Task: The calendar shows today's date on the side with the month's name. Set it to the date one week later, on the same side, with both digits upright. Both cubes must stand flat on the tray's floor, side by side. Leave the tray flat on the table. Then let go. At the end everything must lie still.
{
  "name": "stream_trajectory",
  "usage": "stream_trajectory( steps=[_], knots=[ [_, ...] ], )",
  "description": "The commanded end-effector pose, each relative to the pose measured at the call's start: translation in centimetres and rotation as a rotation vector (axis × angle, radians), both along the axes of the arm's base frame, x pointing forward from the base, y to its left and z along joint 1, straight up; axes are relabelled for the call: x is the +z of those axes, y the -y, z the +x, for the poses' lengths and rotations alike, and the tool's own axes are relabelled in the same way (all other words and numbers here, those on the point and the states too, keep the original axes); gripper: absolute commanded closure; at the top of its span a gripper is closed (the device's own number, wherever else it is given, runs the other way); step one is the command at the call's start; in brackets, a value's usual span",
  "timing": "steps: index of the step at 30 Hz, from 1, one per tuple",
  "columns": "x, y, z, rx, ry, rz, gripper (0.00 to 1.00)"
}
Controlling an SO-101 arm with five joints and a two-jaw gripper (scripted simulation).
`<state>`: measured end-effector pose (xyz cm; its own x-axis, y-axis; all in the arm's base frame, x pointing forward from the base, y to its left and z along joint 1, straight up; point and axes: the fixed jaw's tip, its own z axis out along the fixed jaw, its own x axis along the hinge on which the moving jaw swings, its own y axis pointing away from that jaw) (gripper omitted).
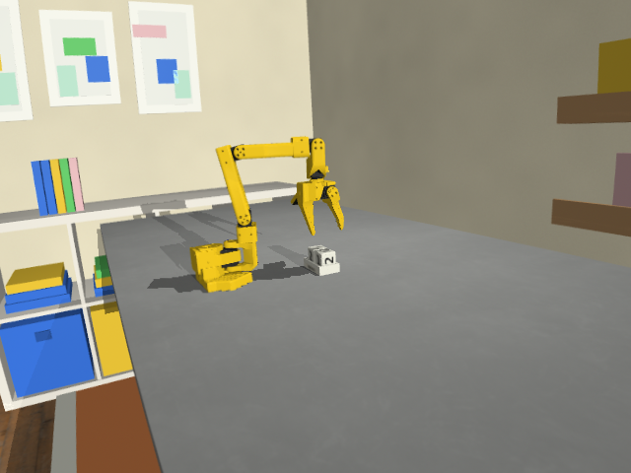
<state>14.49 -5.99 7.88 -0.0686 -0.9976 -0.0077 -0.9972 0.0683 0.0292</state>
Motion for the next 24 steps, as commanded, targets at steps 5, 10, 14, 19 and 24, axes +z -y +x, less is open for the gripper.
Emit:
stream_trajectory(
  steps=[5,10,14,19,24],
  knots=[
    [0.88,0.29,0.43,-0.001,0.055,-0.02,0.64],
    [0.89,0.28,0.43,-0.003,0.056,-0.021,0.64],
    [0.94,0.22,0.43,-0.017,0.059,-0.022,0.64],
    [1.09,0.02,0.42,-0.061,0.069,-0.025,0.64],
    [1.24,-0.19,0.41,-0.105,0.079,-0.027,0.64]
  ],
)
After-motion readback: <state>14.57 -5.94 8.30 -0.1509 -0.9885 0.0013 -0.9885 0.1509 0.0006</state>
